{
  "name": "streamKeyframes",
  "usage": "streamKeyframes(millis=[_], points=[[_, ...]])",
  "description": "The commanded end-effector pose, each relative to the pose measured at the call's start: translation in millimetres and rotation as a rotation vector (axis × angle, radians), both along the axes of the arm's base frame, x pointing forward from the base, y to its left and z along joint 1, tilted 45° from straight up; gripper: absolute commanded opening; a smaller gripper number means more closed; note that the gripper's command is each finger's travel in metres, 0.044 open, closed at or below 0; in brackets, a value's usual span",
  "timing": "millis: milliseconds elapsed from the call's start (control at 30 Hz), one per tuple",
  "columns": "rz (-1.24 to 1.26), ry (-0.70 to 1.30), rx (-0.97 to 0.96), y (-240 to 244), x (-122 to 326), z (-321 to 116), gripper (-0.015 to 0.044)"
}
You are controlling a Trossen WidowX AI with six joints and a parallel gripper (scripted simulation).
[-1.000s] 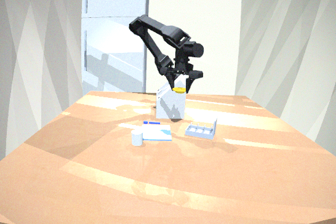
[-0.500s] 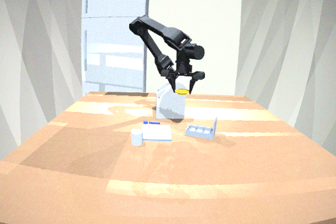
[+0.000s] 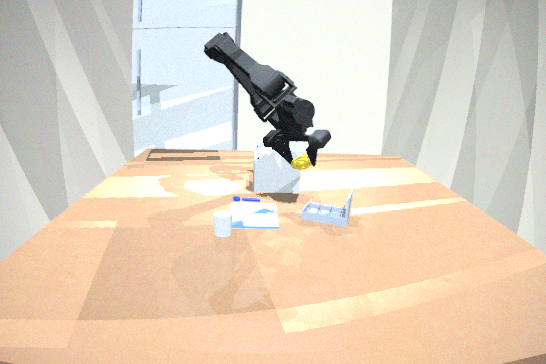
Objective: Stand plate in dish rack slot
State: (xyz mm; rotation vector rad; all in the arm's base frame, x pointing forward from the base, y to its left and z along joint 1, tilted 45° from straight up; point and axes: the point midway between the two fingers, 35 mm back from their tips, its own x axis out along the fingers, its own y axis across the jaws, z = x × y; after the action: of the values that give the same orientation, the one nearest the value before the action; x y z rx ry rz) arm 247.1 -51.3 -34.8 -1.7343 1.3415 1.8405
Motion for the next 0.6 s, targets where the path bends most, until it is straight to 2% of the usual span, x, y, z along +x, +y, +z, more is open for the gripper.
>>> streamKeyframes(millis=[0, 567], points=[[-0.072, -0.016, 0.079, -3, -3, -12, 0.0000], [-0.367, -0.168, 0.381, -19, -4, -42, 0.0000]])
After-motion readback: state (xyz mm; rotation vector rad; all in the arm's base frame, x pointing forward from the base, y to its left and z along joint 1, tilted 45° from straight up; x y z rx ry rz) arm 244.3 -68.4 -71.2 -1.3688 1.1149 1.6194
